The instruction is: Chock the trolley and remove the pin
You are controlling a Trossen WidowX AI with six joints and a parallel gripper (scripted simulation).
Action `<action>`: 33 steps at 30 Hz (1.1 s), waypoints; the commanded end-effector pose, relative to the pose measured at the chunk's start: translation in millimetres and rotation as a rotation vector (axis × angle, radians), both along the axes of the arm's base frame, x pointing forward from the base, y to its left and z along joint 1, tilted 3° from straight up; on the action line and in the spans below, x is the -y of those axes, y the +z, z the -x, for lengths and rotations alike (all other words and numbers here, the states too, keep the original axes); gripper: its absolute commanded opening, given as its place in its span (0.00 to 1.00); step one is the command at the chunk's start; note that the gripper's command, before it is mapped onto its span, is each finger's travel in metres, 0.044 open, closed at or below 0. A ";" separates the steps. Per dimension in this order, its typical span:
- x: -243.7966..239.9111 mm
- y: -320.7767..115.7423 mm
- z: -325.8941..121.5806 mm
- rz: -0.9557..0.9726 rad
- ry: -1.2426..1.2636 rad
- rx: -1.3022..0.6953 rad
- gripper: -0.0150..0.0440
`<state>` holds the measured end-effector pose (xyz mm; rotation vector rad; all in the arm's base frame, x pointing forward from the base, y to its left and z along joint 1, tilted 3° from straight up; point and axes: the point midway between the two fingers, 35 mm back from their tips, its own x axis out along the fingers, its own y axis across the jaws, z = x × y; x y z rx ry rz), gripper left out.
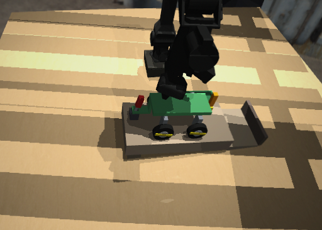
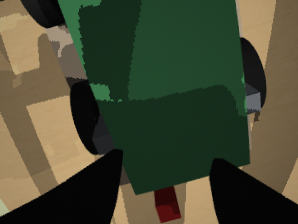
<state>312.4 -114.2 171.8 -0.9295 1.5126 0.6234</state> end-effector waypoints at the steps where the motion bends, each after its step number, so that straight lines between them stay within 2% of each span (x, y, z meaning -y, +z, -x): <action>1: 18.3 5.2 4.7 0.026 0.125 -0.045 0.58; 8: 47.2 9.5 17.3 0.047 0.352 -0.146 0.58; 33: 54.7 -15.4 18.7 0.048 0.358 -0.149 0.58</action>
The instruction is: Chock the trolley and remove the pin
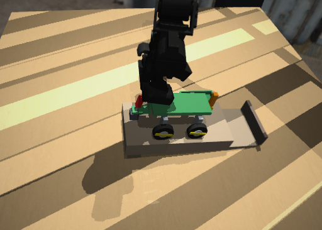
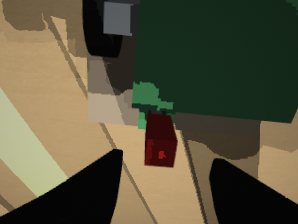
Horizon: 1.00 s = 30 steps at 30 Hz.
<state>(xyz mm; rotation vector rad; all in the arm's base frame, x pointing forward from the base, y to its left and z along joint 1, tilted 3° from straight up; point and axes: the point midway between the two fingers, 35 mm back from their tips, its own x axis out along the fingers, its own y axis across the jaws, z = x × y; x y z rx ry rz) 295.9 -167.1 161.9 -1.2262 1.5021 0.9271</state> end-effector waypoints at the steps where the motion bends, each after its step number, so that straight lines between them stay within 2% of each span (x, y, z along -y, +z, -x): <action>1: 2.2 -7.0 2.3 0.002 0.002 -0.008 0.58; 30: 11.3 -40.3 2.9 0.003 0.002 -0.008 0.58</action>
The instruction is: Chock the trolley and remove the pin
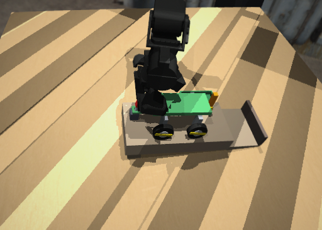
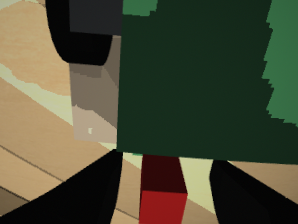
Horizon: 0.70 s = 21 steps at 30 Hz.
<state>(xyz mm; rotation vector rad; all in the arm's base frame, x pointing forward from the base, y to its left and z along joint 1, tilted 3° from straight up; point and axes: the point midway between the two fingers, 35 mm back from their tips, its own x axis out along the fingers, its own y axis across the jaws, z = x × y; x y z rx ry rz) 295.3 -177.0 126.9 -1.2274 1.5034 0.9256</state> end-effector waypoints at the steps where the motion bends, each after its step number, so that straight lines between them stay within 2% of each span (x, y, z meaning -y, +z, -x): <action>1: 1.7 -6.6 2.6 0.001 0.003 -0.008 0.58; 8: 3.3 -12.8 4.1 0.001 0.003 -0.008 0.58; 12: 2.5 -9.8 2.2 0.000 0.000 -0.002 0.40; 21: 2.5 -9.8 2.2 0.000 0.000 -0.002 0.30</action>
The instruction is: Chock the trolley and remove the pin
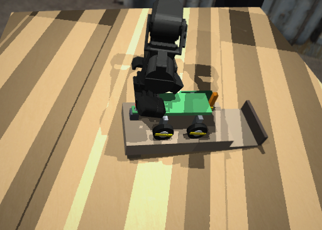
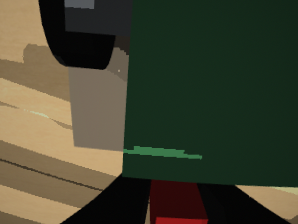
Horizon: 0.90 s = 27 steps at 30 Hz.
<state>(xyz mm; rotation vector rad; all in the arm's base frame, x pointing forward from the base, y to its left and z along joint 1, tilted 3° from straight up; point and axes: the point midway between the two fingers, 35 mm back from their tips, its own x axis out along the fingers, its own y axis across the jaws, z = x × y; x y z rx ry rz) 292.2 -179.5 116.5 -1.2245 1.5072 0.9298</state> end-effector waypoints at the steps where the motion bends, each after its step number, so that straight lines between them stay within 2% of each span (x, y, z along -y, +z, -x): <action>1: 0.1 0.7 -0.8 0.001 0.000 0.003 0.25; 27: -3.5 16.6 1.7 0.002 0.003 -0.003 0.25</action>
